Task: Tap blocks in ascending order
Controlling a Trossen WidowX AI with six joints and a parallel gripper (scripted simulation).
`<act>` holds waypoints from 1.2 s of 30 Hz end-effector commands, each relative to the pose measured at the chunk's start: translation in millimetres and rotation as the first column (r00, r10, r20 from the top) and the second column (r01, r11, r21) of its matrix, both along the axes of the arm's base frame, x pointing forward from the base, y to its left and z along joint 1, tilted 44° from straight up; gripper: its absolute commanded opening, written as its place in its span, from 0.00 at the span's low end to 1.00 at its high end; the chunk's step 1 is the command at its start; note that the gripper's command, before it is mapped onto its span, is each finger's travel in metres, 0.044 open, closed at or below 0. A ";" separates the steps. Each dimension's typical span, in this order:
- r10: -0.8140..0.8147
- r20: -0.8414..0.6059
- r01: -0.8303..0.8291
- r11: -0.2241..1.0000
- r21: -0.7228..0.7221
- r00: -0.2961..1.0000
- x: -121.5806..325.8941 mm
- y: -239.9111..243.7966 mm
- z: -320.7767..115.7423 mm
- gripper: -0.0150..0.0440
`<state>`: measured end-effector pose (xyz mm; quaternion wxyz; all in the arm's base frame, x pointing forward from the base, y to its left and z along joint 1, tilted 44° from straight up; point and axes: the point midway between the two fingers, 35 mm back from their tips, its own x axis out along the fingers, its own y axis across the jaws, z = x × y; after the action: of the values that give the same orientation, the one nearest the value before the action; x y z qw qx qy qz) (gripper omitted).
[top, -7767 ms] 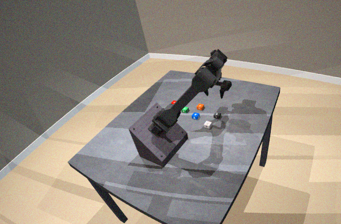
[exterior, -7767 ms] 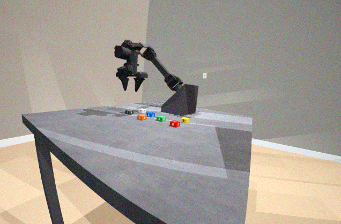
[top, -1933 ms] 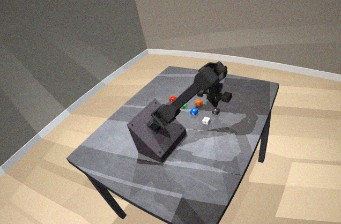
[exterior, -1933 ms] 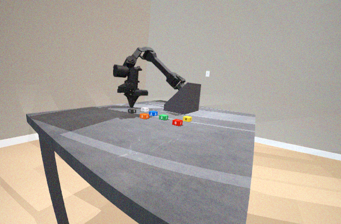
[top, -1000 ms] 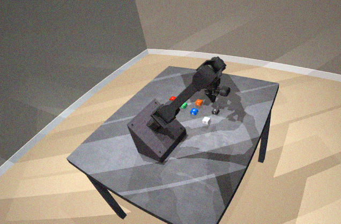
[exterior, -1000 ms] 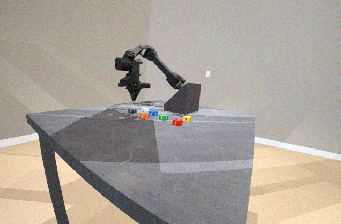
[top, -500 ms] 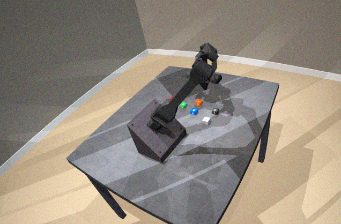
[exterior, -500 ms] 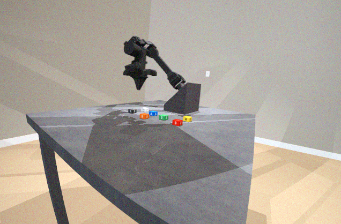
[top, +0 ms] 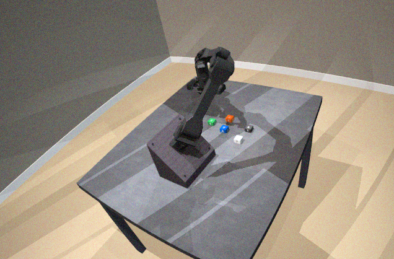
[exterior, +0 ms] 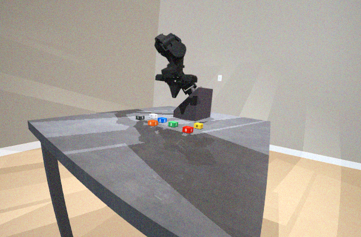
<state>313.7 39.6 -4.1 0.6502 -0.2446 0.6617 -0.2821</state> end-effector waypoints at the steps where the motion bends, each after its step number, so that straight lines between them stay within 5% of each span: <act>1: -0.010 -0.006 0.010 1.000 -0.001 1.000 -2.5 -7.4 -16.2 0.29; 6: -0.011 -0.006 0.010 1.000 -0.006 1.000 -7.3 -55.0 -63.8 0.29; 36: -0.011 -0.006 0.010 1.000 -0.007 1.000 -8.8 -76.1 -85.3 0.29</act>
<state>308.8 -33.8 -85.6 0.6513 -0.2386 0.6605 -0.2875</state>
